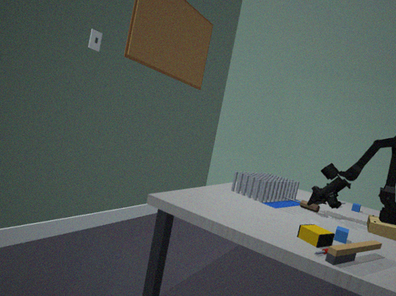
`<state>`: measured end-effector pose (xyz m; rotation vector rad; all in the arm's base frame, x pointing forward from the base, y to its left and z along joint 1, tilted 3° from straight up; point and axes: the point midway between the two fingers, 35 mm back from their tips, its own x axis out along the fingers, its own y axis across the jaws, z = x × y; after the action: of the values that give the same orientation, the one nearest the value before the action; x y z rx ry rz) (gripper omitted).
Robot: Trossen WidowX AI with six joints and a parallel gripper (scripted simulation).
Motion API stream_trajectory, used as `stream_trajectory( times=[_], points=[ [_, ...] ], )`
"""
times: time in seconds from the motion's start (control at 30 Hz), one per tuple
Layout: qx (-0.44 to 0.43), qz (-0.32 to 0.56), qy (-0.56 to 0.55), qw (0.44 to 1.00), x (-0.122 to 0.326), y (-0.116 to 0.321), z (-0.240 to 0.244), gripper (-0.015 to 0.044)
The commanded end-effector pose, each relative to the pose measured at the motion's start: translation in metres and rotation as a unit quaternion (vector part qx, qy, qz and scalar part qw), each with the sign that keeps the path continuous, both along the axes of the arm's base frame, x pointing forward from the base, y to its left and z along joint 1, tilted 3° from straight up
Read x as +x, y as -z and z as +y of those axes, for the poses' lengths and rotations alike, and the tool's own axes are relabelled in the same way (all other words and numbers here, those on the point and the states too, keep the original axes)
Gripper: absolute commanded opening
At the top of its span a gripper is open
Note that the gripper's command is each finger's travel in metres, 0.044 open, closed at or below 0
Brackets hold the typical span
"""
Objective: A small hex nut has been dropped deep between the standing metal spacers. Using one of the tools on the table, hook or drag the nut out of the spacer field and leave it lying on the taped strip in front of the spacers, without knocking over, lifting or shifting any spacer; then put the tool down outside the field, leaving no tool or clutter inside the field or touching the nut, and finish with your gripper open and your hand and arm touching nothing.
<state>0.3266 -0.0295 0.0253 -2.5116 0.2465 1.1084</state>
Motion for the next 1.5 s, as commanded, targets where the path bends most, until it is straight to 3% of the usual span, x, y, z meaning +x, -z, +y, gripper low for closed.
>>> stream_trajectory(
  times=[0.0,1.47],
  points=[
    [0.001,0.001,0.003,1.0,-0.004,0.002,0.001,0.0],
    [0.0,0.002,0.003,1.0,-0.03,0.005,0.011,0.0]
  ],
)
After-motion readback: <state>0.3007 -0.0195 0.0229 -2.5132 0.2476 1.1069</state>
